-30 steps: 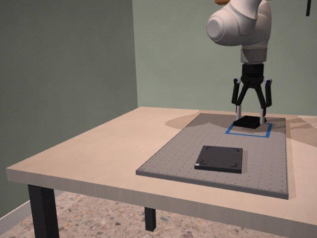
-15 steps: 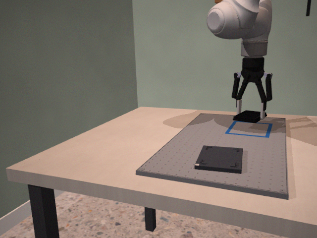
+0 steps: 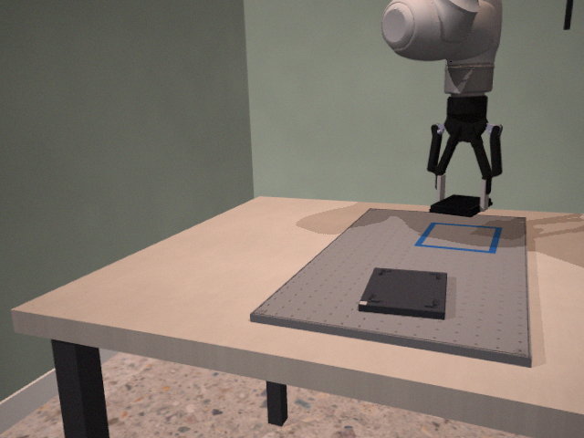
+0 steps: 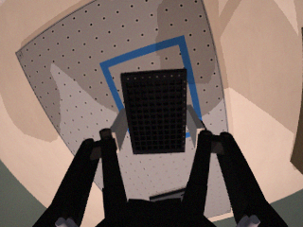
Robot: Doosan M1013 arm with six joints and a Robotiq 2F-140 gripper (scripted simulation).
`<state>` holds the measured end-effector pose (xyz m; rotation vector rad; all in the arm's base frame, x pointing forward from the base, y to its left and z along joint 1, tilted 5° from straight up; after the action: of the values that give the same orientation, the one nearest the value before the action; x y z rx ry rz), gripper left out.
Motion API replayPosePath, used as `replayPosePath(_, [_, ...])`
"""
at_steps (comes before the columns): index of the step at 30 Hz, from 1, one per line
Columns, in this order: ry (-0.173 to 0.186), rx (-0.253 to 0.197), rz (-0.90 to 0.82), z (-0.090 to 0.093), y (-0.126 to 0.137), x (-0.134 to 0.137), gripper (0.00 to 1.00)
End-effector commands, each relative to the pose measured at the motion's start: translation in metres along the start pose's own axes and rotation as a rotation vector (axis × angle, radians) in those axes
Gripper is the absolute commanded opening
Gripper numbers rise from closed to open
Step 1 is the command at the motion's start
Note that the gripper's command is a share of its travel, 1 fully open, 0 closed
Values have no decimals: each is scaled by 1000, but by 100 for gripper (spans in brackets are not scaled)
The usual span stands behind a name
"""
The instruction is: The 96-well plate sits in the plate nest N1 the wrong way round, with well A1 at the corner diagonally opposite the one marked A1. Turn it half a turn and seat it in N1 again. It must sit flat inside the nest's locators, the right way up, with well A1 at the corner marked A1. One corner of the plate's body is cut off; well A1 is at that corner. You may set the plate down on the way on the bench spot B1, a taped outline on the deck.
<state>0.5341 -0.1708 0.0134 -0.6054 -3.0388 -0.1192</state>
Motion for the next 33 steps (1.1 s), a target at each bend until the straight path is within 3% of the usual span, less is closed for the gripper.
replayPosePath(1, [0, 0, 0, -1, 0, 0, 0])
replayPosePath(16, [0, 0, 0, -1, 0, 0, 0])
replayPosePath(33, [0, 0, -500, -3, 49, 11, 0])
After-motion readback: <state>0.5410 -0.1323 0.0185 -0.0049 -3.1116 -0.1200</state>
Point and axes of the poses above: the point where the finger pads meet when closed, its own z axis out along the fingers, its own x axis across the jaws, y = z × x, the point moved 2 cm from there along -z, back along the fingers, and after that the axes turned 5 degrees about z, right-handed, at the moved point
